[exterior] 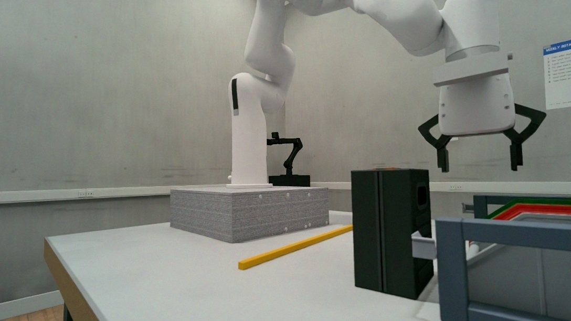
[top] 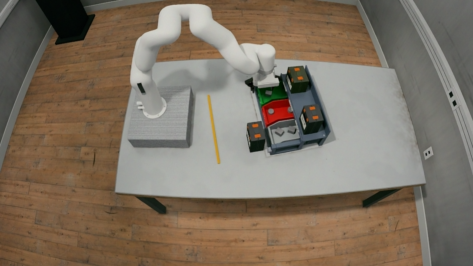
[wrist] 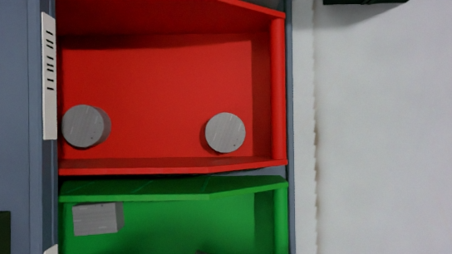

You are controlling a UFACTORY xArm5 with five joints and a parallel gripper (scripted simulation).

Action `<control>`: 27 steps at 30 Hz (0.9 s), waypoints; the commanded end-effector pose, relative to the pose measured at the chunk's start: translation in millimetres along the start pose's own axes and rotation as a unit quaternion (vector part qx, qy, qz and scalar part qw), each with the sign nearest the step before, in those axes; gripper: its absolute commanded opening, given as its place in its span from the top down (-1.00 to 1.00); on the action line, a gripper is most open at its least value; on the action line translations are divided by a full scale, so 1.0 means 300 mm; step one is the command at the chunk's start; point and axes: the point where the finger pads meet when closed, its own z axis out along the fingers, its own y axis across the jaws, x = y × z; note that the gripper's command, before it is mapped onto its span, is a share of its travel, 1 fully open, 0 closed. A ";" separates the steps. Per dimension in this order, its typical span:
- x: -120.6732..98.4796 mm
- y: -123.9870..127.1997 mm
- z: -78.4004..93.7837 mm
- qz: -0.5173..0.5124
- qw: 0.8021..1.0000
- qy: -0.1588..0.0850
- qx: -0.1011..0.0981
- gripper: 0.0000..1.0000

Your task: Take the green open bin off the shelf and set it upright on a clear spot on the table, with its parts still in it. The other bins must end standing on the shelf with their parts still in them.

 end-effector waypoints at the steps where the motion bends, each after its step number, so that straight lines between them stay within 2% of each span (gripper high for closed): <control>1: 0.000 -0.006 -0.006 0.000 1.000 0.000 0.002 -1.00; 27: 0.000 -0.007 0.127 0.000 1.000 0.000 0.003 -1.00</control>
